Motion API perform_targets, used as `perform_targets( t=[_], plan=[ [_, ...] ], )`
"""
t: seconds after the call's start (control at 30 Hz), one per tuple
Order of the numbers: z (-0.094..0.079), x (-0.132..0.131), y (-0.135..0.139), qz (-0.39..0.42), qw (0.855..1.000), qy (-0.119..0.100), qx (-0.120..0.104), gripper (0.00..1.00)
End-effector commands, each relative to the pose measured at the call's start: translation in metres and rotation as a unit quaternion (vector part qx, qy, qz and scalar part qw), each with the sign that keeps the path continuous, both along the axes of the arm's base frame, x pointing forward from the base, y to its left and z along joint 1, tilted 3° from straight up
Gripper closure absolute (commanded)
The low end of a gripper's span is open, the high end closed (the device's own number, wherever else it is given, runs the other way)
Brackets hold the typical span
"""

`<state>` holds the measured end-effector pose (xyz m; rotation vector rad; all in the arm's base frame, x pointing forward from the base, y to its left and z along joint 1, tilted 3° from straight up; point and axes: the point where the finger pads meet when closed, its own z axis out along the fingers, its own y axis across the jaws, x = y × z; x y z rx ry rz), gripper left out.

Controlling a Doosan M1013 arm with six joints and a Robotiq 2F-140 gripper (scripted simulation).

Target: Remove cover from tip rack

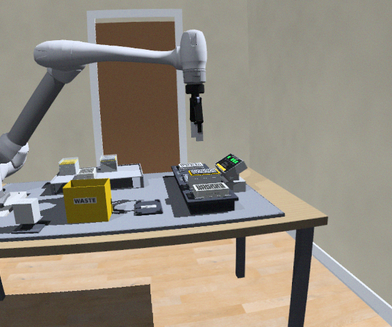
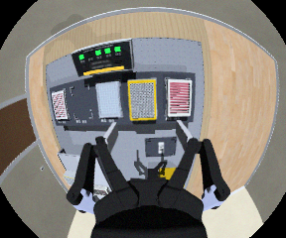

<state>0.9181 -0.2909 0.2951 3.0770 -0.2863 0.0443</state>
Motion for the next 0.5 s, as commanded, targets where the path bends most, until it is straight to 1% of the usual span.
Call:
perform_targets(
  t=[0.0,0.1,0.47],
  plan=[
    [-0.009,0.015,0.004,0.0,1.0,0.005,0.001,0.23],
    [-0.009,0.029,0.005,0.0,1.0,0.005,0.001,0.23],
    [-0.009,0.029,0.005,0.0,1.0,0.005,0.001,0.23]
  ],
)
